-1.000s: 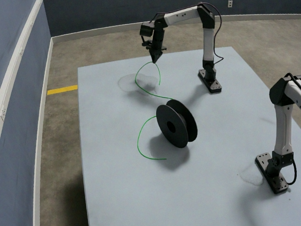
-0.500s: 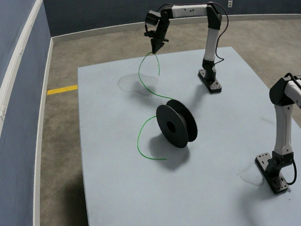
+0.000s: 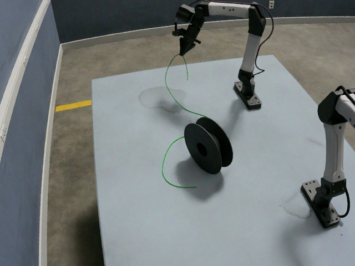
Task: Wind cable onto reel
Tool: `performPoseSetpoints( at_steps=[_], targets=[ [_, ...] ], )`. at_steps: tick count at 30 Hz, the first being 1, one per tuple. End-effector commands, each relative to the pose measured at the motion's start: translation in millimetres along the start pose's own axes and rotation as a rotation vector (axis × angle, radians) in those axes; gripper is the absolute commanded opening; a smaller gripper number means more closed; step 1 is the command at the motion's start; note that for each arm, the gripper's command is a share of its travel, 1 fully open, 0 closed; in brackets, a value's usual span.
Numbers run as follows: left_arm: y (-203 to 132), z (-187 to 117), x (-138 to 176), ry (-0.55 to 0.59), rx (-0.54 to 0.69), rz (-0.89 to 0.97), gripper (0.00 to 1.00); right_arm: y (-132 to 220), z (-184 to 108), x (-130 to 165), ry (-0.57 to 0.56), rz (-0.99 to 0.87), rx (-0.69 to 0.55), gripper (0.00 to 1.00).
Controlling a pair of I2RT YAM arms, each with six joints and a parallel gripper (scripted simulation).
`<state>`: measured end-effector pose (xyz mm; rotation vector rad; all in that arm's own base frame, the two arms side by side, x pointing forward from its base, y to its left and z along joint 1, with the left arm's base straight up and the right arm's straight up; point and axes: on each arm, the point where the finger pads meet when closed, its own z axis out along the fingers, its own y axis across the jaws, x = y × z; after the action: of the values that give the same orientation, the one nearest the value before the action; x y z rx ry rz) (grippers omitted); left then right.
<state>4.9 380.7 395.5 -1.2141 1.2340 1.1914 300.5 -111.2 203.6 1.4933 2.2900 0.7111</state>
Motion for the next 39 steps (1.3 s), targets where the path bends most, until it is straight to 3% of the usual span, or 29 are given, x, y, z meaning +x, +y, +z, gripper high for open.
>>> performPoseSetpoints(
  at_steps=[1,39],
  targets=[
    [2.9,-4.4,-3.5,-0.026,-0.01,-0.011,0.75,17.6,-20.8,1.3,-0.017,-0.029,-0.079,0.0],
    [2.9,-4.4,-3.5,-0.026,-0.01,-0.011,0.75,15.8,-7.5,4.7,-0.014,-0.015,-0.102,0.0]
  ],
)
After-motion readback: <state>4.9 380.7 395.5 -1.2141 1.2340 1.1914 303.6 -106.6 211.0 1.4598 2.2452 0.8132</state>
